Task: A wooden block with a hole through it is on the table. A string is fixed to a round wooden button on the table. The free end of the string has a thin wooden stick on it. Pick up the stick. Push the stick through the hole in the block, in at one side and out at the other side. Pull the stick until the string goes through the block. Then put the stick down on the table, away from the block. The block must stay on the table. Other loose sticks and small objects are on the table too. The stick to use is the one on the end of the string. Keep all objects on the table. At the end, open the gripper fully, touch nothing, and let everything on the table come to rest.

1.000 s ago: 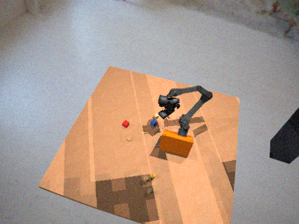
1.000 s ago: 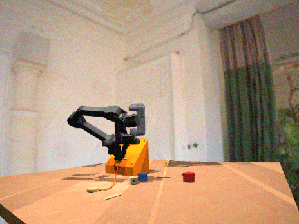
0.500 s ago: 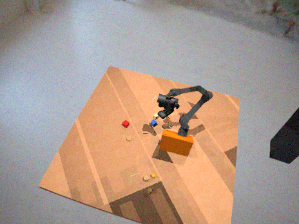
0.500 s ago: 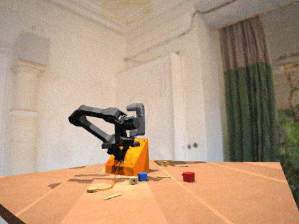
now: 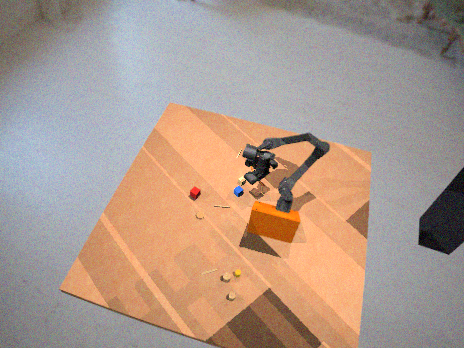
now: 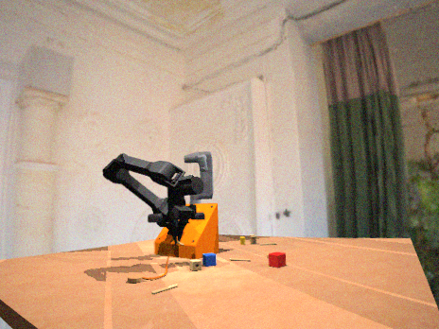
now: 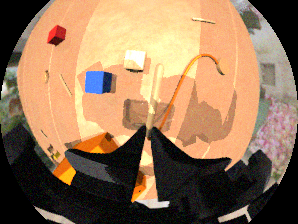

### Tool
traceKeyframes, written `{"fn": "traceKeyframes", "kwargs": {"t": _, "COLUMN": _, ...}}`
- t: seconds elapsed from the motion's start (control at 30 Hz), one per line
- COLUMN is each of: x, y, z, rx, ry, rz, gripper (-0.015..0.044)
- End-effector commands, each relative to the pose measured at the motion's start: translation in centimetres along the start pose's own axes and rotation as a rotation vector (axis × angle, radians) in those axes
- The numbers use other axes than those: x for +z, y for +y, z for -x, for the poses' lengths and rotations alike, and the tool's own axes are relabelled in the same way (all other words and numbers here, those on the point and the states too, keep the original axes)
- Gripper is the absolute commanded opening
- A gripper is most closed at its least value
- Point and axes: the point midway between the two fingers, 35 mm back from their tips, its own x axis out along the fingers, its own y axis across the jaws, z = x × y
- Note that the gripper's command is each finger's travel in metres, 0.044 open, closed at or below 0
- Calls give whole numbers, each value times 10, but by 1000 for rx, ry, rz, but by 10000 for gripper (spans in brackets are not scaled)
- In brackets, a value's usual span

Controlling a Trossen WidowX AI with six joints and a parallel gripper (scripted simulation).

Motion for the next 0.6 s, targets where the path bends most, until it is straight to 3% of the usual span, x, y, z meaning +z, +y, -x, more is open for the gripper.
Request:
{"fn": "traceKeyframes", "kwargs": {"t": 0.0, "x": 1, "y": -1, "z": -4, "rx": 3, "ry": 8, "rz": 1, "gripper": 0}}
{"fn": "traceKeyframes", "kwargs": {"t": 0.57, "x": 7, "y": -11, "z": -17, "rx": -7, "ry": 32, "rz": -7, "gripper": 0}}
